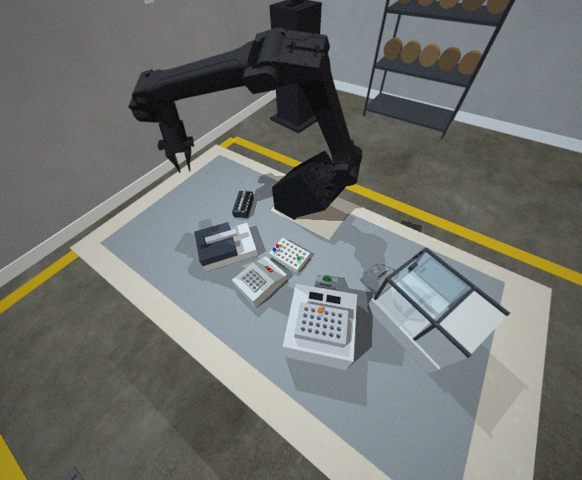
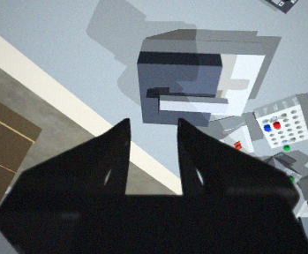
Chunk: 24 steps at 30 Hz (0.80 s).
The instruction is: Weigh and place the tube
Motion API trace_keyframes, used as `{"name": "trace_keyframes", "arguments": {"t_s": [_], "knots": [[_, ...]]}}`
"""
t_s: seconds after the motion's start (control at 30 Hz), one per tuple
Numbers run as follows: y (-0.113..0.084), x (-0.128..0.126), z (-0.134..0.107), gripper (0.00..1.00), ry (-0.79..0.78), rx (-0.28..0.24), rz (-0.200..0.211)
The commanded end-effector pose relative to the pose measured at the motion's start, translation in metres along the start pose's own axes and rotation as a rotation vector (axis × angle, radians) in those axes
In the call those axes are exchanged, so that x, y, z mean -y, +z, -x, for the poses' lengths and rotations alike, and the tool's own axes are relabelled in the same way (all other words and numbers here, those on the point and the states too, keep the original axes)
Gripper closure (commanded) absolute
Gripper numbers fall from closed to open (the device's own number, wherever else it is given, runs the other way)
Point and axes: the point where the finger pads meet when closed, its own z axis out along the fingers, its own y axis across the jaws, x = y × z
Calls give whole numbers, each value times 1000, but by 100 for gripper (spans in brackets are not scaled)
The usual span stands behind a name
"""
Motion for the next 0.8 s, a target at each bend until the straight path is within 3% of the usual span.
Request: {"name": "trace_keyframes", "arguments": {"t_s": [0.0,0.77], "knots": [[-17,-6,-27,70,-129,42,38],[10,119,-141,70,-498,52,-34]]}}
